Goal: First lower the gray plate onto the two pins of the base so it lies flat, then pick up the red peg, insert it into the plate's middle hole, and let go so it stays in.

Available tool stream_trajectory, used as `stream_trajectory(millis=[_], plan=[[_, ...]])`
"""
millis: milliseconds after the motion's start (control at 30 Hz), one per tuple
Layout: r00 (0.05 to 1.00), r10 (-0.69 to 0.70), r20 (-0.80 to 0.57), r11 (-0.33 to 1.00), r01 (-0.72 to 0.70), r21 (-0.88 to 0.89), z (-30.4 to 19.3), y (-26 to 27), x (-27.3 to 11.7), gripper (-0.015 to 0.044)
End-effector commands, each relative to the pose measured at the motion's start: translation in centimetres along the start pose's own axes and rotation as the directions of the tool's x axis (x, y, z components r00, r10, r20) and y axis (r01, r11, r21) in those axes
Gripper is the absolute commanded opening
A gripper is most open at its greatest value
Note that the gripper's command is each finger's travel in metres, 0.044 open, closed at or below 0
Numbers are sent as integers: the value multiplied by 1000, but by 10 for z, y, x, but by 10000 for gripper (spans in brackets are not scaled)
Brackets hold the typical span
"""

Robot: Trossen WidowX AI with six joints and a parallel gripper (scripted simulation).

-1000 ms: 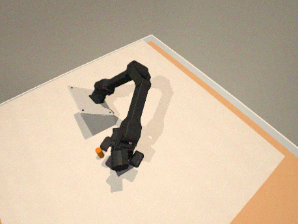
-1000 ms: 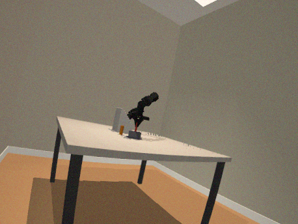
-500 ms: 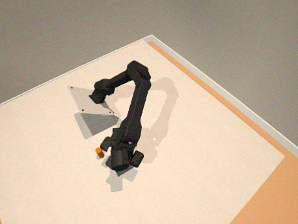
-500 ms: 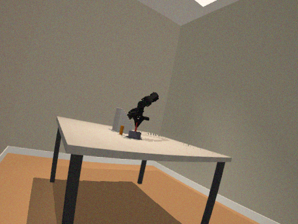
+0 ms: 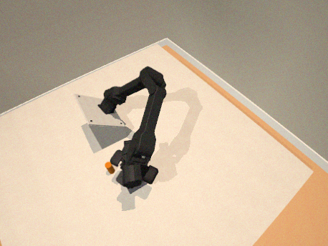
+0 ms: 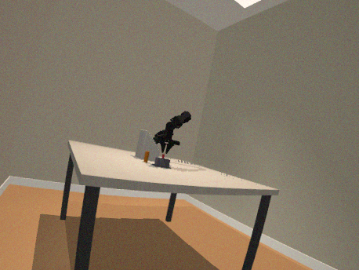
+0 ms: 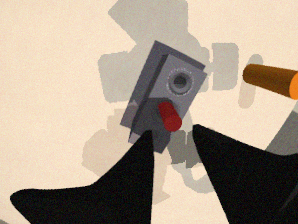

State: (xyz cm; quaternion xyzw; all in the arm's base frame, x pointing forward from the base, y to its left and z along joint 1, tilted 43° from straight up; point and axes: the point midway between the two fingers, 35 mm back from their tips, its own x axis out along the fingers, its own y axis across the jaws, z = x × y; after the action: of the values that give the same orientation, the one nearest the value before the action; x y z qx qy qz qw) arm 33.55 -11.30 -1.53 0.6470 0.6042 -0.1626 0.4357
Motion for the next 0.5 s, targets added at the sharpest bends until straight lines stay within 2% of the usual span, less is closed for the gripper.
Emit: stream_trajectory(millis=[0, 467], plan=[[1000, 0, 0, 1000, 0, 0, 0, 0, 0, 150], [1000, -1, -6, 1000, 1, 7, 0, 0, -8, 150]])
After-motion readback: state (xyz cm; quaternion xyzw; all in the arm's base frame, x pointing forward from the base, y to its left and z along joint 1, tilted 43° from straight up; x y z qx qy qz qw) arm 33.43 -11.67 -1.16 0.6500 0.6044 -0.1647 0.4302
